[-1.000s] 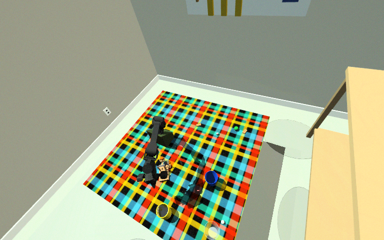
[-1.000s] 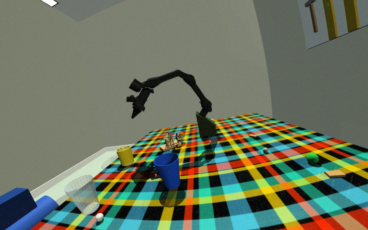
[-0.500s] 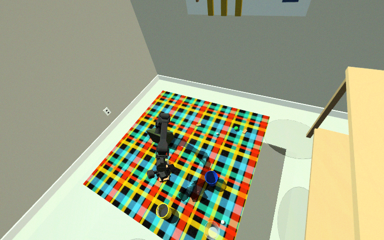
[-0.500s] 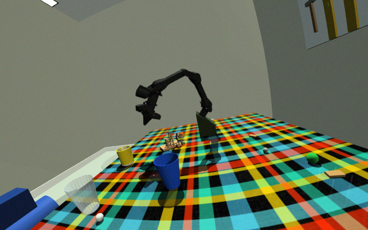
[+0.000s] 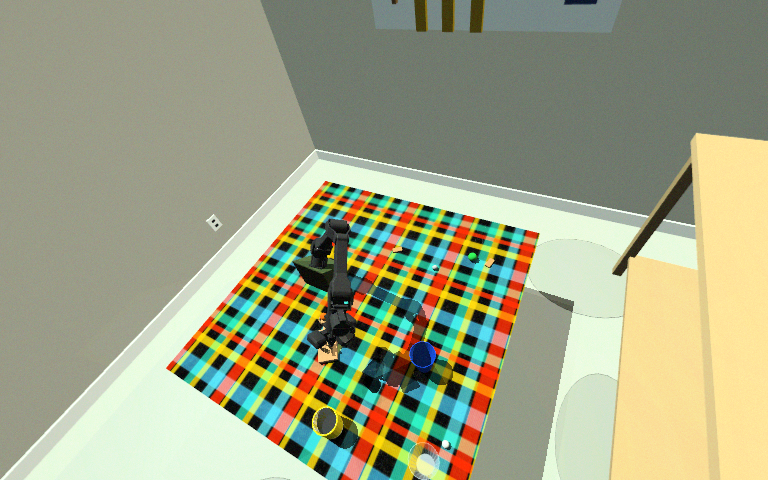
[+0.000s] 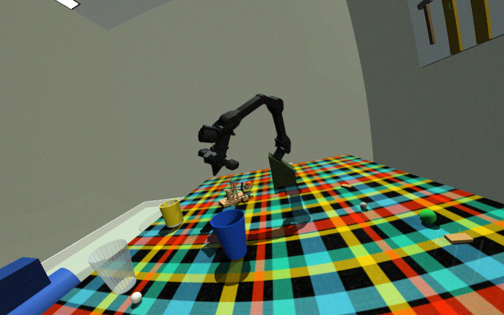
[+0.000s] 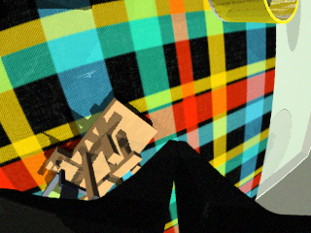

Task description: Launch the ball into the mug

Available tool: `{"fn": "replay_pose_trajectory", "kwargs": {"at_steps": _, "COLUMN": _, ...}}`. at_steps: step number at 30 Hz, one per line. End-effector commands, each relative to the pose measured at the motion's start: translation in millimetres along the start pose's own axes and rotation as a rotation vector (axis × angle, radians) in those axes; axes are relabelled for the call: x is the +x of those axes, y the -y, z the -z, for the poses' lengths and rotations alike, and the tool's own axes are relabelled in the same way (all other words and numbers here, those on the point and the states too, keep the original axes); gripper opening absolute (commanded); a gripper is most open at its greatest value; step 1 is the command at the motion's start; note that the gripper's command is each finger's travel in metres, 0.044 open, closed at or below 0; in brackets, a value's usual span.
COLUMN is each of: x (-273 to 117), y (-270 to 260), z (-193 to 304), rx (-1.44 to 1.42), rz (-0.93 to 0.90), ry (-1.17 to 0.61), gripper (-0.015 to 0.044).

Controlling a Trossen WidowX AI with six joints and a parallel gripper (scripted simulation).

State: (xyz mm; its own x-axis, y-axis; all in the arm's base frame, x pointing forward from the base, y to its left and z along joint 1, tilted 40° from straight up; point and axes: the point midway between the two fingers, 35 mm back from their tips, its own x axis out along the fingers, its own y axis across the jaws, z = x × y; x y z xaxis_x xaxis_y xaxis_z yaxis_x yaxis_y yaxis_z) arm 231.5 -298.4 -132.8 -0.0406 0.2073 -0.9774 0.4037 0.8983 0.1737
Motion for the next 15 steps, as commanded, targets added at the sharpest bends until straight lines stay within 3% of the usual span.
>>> {"fn": "replay_pose_trajectory", "kwargs": {"at_steps": 1, "x": 1, "y": -12, "z": 12, "rx": -0.074, "rz": 0.005, "ry": -0.049, "gripper": 0.0000}}
{"fn": "replay_pose_trajectory", "kwargs": {"at_steps": 15, "x": 1, "y": -68, "z": 61, "rx": -0.486, "rz": -0.024, "ry": -0.259, "gripper": 0.0000}}
